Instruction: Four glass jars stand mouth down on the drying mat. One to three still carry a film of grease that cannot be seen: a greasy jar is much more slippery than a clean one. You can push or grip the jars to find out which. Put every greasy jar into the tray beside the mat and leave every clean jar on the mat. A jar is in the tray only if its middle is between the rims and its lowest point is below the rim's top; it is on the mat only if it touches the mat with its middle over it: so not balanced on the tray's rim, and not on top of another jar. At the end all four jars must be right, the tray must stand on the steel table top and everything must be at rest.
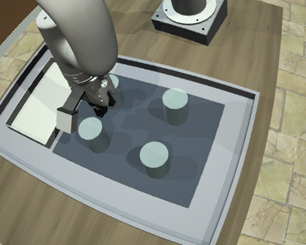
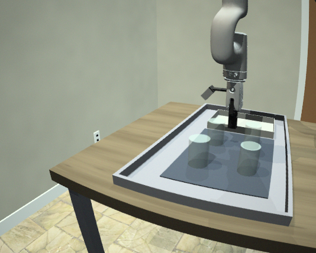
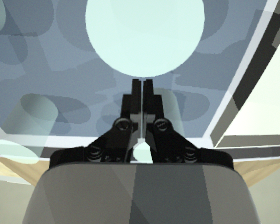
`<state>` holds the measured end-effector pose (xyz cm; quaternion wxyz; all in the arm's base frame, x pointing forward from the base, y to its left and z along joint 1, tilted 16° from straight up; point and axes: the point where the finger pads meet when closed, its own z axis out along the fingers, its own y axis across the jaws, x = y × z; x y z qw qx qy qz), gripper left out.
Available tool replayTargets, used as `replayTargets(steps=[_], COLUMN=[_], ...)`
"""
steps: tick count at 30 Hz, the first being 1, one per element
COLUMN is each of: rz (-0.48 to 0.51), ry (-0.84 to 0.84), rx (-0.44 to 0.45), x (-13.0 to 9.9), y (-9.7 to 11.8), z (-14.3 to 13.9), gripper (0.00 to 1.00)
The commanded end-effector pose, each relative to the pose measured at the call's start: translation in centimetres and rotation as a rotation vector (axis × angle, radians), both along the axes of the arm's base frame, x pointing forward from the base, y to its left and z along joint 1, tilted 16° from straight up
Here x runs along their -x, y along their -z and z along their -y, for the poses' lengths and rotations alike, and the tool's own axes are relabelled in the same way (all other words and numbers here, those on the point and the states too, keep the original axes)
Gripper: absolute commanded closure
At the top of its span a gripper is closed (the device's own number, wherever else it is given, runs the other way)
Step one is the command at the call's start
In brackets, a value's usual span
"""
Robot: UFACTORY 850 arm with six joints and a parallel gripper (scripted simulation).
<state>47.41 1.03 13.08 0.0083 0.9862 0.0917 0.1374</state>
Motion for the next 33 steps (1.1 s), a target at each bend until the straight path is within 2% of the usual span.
replayTargets(steps=[1,33], rz=[0.002,0.002], ry=[-0.002,-0.002], rx=[-0.005,-0.005], x=[-0.1,-0.45], y=[-0.07,-0.17], z=[0.0,-0.07], gripper=[1.0,1.0])
